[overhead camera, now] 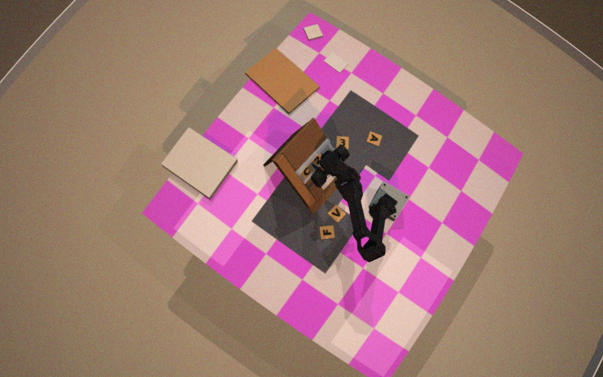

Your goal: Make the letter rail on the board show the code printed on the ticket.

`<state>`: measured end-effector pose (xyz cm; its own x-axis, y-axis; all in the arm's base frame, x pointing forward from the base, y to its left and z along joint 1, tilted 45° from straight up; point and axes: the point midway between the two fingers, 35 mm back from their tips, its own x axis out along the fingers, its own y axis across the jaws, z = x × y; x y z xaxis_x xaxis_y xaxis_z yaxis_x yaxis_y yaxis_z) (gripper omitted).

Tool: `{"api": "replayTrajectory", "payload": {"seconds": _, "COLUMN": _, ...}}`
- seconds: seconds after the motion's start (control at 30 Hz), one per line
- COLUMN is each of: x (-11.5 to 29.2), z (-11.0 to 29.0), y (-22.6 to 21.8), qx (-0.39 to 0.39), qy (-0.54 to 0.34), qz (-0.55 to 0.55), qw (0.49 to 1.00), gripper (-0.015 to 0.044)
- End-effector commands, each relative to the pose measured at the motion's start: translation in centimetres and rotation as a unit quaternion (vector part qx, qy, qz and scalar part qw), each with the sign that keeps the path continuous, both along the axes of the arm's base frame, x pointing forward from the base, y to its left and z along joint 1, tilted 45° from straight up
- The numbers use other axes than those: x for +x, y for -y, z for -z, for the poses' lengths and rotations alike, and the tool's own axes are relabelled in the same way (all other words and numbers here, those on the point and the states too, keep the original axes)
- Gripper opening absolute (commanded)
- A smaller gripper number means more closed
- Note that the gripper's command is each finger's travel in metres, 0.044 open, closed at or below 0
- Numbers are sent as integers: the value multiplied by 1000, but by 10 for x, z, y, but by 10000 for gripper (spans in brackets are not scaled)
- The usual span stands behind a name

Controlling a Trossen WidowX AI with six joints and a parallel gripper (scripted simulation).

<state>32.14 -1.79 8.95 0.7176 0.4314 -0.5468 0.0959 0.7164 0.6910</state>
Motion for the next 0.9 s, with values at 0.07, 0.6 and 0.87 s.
{"api": "replayTrajectory", "payload": {"seconds": 0.07, "x": 1, "z": -3, "y": -1, "qx": -1, "qy": 1, "qz": 3, "qw": 1000, "gripper": 0}}
{"api": "replayTrajectory", "payload": {"seconds": 0.6, "x": -7, "z": -8, "y": 3, "qx": -2, "qy": 0, "qz": 3, "qw": 1000, "gripper": 295}}
{"api": "replayTrajectory", "payload": {"seconds": 0.87, "x": -12, "z": -11, "y": 6, "qx": -2, "qy": 0, "qz": 3, "qw": 1000, "gripper": 295}}
